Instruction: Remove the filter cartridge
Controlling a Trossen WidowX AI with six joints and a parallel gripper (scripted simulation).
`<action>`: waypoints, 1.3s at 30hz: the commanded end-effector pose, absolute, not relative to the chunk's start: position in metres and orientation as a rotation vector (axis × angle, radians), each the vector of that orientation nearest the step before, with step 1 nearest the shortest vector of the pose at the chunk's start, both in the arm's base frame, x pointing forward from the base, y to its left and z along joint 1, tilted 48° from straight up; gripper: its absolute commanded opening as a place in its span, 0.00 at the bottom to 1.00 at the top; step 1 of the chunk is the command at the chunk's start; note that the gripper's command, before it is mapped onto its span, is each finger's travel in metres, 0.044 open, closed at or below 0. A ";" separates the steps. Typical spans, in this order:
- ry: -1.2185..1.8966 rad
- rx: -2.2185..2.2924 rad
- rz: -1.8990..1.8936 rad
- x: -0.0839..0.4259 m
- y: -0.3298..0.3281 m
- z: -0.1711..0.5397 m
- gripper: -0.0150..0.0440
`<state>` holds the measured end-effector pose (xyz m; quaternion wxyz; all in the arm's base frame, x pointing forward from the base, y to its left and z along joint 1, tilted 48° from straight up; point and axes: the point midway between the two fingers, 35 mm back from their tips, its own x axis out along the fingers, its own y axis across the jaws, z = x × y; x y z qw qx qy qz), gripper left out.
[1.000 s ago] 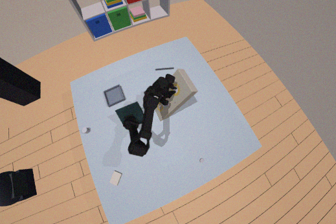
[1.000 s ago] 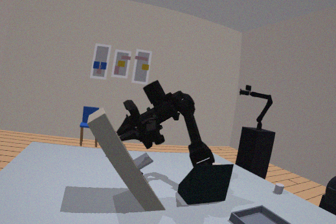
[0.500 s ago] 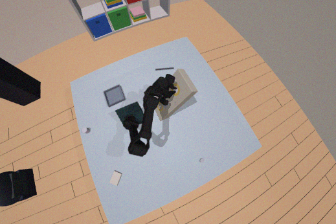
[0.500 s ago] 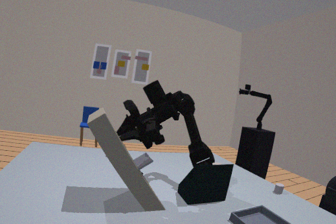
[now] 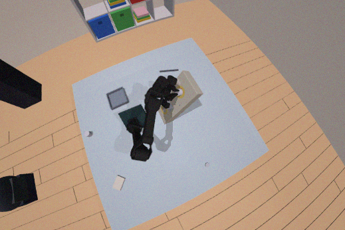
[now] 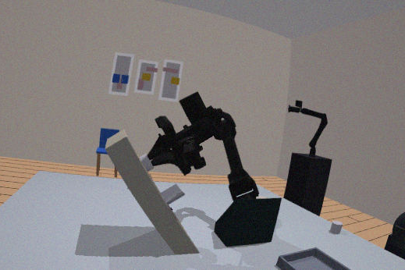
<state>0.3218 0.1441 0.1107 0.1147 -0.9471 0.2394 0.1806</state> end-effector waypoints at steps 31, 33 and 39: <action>0.681 -2.766 0.535 0.253 0.122 0.094 0.25; 0.681 -2.766 0.535 0.250 0.118 0.090 0.25; 0.684 -2.772 0.549 0.249 0.116 0.088 0.39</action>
